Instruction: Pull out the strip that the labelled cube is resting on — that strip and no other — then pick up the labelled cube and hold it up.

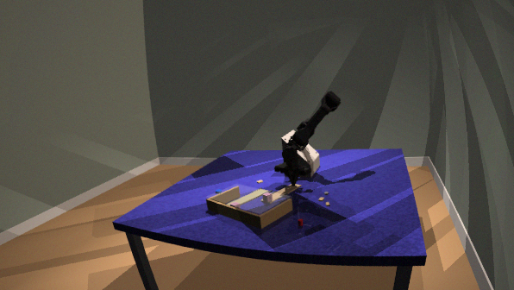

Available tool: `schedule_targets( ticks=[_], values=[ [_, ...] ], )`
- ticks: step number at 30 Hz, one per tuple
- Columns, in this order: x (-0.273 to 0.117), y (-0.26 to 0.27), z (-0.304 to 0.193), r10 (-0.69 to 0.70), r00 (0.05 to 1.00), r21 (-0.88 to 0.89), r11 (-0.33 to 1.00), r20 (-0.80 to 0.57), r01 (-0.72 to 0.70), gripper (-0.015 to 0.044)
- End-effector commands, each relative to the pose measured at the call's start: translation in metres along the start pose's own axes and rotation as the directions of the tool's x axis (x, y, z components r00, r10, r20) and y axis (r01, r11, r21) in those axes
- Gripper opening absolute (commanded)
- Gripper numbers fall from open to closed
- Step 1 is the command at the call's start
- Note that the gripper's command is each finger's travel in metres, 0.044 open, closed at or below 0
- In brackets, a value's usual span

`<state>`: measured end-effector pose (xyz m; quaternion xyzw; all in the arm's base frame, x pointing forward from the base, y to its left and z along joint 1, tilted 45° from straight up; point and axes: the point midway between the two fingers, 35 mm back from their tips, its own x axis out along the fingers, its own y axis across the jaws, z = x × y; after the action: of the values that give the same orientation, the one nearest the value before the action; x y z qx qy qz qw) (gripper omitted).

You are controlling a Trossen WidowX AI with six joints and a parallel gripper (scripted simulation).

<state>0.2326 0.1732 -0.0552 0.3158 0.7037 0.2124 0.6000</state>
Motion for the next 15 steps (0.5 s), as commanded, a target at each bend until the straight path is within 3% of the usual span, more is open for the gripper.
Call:
schedule_targets(
  ticks=[1,15],
  values=[
    [0.004,-0.003,-0.015,-0.009,1.000,0.007,1.000,-0.026,0.009,0.0000],
    [0.004,-0.003,-0.034,-0.009,1.000,0.008,1.000,-0.027,0.009,0.0000]
  ],
)
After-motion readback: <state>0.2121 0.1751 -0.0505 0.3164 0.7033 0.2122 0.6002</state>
